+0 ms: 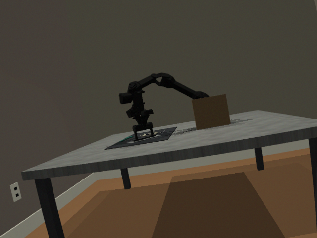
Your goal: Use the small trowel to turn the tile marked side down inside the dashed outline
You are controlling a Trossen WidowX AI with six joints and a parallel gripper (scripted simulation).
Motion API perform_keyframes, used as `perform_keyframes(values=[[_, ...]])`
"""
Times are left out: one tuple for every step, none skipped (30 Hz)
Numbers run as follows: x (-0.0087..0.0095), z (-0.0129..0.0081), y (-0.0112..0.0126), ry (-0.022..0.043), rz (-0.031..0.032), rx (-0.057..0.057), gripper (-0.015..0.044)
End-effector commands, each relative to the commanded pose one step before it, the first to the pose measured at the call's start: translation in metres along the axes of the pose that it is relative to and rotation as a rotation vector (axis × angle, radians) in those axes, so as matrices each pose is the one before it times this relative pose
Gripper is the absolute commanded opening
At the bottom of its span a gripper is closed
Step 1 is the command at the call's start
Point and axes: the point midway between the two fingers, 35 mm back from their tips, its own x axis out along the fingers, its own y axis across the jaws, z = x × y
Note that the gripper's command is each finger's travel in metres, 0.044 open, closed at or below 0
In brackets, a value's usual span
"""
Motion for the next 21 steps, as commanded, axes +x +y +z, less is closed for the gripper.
perform_keyframes(values=[[0.00062,-0.00040,0.00020,0.00250,-0.00039,-0.1236,0.0130],[0.00000,0.00000,0.00000,0.00000,0.00000,-0.0291,0.0130],[0.00000,0.00000,0.00000,0.00000,0.00000,-0.0291,0.0130],[0.00000,0.00000,0.00000,0.00000,0.00000,-0.0291,0.0130],[0.00000,0.00000,0.00000,0.00000,0.00000,-0.0291,0.0130],[0.00000,0.00000,0.00000,0.00000,0.00000,-0.0291,0.0130],[0.00000,0.00000,0.00000,0.00000,0.00000,-0.0291,0.0130],[0.00000,0.00000,0.00000,0.00000,0.00000,-0.0291,0.0130],[0.00000,0.00000,0.00000,0.00000,0.00000,-0.0291,0.0130],[0.00000,0.00000,0.00000,0.00000,0.00000,-0.0291,0.0130],[0.00000,0.00000,0.00000,0.00000,0.00000,-0.0291,0.0130],[0.00000,0.00000,0.00000,0.00000,0.00000,-0.0291,0.0130],[0.00000,0.00000,0.00000,0.00000,0.00000,-0.0291,0.0130],[0.00000,0.00000,0.00000,0.00000,0.00000,-0.0291,0.0130],[0.00000,0.00000,0.00000,0.00000,0.00000,-0.0291,0.0130],[0.00000,0.00000,0.00000,0.00000,0.00000,-0.0291,0.0130],[0.00000,0.00000,0.00000,0.00000,0.00000,-0.0291,0.0130],[0.00000,0.00000,0.00000,0.00000,0.00000,-0.0291,0.0130],[0.00000,0.00000,0.00000,0.00000,0.00000,-0.0291,0.0130],[0.00000,0.00000,0.00000,0.00000,0.00000,-0.0291,0.0130],[0.00000,0.00000,0.00000,0.00000,0.00000,-0.0236,0.0130]])
